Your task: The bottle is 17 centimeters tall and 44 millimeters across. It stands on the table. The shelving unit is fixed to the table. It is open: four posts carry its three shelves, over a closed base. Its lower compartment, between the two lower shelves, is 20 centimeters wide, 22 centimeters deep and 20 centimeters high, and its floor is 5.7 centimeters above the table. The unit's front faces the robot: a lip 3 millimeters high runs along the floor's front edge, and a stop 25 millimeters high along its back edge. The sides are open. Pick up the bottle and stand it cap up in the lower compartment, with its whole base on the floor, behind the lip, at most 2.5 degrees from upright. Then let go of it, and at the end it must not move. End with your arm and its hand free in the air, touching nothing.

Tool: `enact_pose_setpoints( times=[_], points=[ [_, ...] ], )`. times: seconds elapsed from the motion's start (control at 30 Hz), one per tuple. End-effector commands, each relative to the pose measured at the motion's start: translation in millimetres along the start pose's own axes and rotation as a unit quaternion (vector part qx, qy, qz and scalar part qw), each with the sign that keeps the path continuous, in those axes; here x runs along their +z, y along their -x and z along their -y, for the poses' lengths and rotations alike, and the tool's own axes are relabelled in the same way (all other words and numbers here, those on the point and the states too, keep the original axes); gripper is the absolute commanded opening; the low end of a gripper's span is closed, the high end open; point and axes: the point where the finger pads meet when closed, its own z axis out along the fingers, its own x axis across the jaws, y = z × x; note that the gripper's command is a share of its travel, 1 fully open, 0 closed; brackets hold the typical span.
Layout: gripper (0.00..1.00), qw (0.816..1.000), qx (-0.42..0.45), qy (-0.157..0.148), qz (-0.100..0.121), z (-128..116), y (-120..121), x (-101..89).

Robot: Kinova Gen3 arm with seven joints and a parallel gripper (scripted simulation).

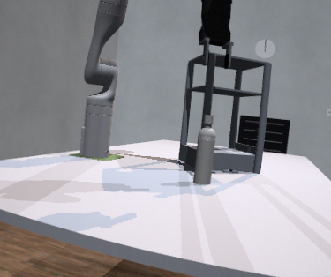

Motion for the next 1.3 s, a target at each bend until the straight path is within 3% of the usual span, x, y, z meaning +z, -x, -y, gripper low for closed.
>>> enact_pose_setpoints(
  times=[0.0,1.27],
  points=[
    [1.00,1.000,0.001,0.001,0.000,-3,1,-1.7],
    [1.00,1.000,0.009,0.019,-0.007,-19,0,-5.4]
  ],
)
